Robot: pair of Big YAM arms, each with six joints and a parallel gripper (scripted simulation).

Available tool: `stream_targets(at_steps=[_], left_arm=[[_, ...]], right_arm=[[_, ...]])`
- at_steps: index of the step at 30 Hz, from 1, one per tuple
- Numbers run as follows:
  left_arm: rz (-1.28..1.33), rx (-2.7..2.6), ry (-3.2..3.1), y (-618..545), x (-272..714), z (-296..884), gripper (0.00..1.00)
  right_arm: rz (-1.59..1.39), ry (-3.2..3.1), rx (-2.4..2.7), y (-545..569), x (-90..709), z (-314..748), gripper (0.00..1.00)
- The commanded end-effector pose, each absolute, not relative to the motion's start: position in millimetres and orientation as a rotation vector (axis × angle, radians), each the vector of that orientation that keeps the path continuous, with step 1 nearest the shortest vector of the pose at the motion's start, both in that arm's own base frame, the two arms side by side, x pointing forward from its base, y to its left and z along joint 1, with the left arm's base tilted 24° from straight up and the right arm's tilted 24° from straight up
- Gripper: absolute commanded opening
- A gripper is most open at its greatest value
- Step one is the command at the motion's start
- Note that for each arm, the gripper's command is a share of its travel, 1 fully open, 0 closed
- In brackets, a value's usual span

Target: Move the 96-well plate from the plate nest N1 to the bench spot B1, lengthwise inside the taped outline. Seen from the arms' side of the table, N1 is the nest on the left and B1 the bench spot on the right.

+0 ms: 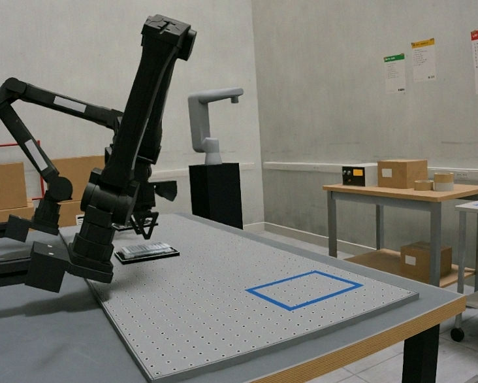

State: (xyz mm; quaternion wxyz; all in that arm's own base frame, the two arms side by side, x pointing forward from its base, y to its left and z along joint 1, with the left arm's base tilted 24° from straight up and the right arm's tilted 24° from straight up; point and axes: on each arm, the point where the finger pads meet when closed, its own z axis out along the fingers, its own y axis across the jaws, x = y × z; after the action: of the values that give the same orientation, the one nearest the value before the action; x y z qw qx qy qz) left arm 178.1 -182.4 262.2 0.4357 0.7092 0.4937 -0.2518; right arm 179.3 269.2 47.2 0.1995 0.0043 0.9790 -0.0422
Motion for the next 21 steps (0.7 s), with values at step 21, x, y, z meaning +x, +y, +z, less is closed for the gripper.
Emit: stream_targets(at_steps=[21], left_arm=[[-0.599, 1.778, 1.183, -184, 182, 274, 1.0]], right_arm=[[-0.1, 2.735, 0.01, 274, 202, 18, 1.0]])
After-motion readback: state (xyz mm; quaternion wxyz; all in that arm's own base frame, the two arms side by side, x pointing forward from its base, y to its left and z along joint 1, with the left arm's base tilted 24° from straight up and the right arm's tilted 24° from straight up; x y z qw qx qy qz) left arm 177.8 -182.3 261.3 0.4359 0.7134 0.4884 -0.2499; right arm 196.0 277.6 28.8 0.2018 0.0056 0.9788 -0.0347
